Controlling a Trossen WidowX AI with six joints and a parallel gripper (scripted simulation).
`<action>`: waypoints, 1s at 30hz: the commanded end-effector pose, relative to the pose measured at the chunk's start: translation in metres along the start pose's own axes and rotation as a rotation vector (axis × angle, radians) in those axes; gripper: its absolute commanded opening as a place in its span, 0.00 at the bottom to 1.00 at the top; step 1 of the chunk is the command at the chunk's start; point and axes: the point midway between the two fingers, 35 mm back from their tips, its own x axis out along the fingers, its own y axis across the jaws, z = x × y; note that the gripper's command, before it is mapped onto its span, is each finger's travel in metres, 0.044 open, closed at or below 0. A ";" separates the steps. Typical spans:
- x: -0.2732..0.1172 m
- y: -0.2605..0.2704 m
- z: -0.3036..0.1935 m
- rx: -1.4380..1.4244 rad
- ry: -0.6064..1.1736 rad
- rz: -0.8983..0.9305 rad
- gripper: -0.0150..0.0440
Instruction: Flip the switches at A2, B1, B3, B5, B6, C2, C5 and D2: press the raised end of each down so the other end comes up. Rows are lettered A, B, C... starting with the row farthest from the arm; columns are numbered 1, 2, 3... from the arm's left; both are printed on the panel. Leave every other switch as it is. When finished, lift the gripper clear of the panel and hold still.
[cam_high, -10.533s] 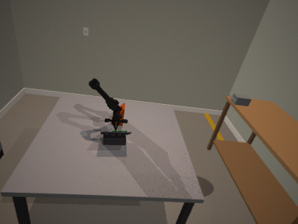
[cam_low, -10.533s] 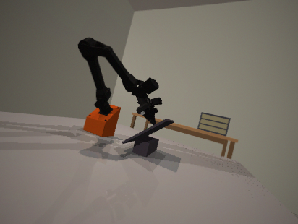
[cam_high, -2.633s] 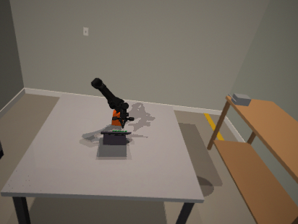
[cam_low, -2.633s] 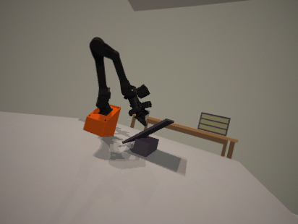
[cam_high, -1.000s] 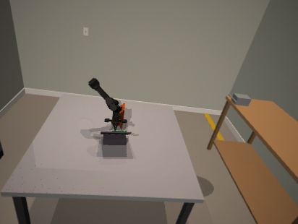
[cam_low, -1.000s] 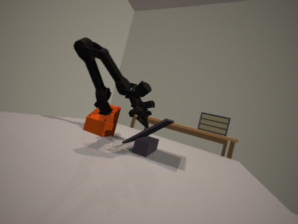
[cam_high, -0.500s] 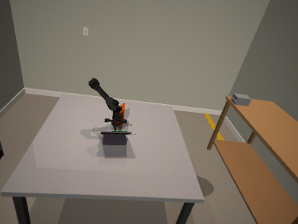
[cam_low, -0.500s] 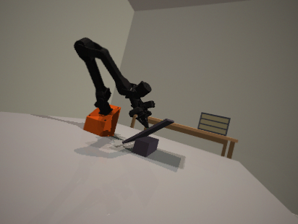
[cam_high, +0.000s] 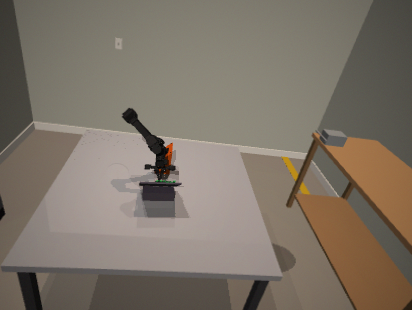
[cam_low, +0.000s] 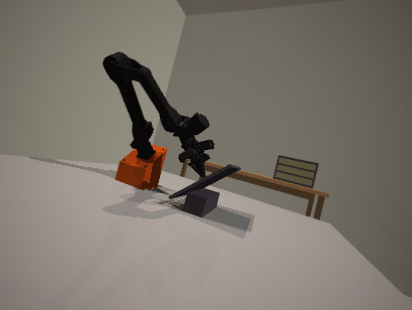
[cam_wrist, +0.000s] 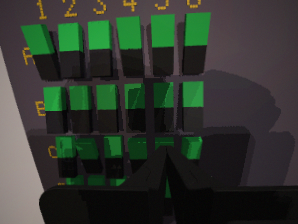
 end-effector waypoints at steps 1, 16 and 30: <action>0.001 0.001 0.001 -0.003 -0.004 0.004 0.25; 0.003 0.001 0.001 -0.003 -0.004 0.004 0.25; -0.002 0.001 0.000 -0.001 0.000 0.002 0.25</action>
